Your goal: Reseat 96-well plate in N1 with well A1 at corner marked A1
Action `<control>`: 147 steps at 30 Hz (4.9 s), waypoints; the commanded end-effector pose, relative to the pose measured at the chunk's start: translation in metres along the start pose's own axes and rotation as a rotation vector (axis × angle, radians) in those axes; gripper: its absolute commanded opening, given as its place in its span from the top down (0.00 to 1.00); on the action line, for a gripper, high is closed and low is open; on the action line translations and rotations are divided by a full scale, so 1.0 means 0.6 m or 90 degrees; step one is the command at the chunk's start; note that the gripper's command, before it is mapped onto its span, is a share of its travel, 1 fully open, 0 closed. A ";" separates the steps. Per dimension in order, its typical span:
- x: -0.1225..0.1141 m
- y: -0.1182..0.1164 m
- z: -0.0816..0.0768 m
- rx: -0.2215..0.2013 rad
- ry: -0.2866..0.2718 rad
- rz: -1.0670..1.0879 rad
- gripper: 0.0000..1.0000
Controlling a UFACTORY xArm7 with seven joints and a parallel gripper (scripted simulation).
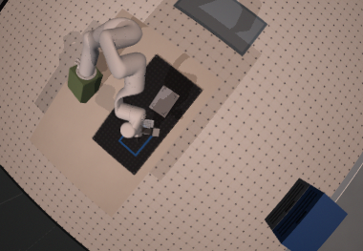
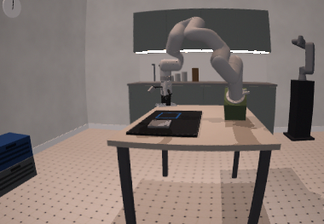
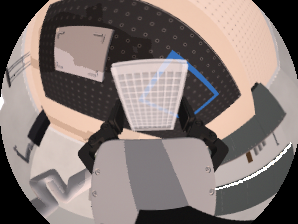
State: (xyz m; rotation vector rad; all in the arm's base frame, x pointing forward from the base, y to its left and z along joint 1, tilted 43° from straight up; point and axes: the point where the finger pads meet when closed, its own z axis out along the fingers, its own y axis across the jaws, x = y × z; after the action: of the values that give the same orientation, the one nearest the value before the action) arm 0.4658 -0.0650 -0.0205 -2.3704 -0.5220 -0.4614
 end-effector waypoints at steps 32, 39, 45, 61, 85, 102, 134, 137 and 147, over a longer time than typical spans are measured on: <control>0.094 -0.149 -0.010 -0.006 -0.003 0.684 1.00; 0.111 -0.178 -0.011 -0.007 -0.003 0.811 1.00; 0.126 -0.201 -0.012 -0.007 -0.002 0.918 1.00; 0.167 -0.269 -0.014 -0.007 -0.001 1.215 1.00; 0.167 -0.269 -0.014 -0.008 0.000 1.300 1.00; 0.167 -0.268 -0.014 -0.008 0.000 1.300 1.00; 0.166 -0.267 0.044 -0.008 0.000 1.300 1.00; 0.166 -0.267 0.052 -0.008 0.000 1.300 1.00; 0.166 -0.267 0.075 -0.008 0.000 1.300 1.00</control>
State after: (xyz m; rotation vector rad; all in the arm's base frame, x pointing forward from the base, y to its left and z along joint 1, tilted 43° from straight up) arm 0.4809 0.1001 0.0792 -1.7001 1.7588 0.4975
